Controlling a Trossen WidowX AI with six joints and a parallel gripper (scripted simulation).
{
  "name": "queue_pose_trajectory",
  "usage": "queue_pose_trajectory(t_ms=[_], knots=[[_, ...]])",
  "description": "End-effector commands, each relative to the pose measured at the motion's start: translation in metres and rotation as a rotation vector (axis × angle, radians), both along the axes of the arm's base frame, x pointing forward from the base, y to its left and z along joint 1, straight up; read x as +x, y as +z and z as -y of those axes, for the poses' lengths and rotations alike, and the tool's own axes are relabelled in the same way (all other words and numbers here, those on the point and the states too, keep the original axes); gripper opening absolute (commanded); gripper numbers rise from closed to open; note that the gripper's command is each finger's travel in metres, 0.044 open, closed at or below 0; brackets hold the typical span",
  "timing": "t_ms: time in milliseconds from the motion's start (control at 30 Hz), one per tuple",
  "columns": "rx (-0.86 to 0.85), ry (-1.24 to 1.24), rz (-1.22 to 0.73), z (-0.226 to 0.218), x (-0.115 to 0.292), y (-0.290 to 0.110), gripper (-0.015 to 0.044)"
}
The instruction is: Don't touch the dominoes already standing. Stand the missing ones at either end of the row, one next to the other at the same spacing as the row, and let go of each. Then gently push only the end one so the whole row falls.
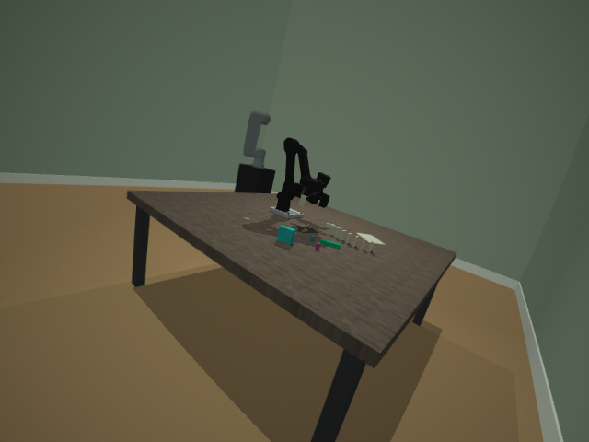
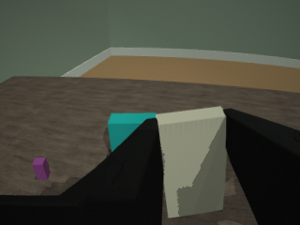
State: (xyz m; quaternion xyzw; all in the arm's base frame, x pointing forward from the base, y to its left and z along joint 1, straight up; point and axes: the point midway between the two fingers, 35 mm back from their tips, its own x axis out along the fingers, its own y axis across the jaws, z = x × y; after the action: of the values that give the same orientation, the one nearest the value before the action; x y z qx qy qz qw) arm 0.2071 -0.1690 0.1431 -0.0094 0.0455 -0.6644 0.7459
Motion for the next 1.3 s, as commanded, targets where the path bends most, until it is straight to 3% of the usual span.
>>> queue_pose_trajectory(t_ms=[0, 267, 1267], knots=[[-0.021, -0.026, 0.019, -0.007, -0.014, -0.002, 0.0107], [-0.044, -0.086, 0.092, -0.016, -0.039, -0.003, 0.0107], [-0.039, -0.088, 0.099, -0.015, -0.032, -0.024, 0.0107]])
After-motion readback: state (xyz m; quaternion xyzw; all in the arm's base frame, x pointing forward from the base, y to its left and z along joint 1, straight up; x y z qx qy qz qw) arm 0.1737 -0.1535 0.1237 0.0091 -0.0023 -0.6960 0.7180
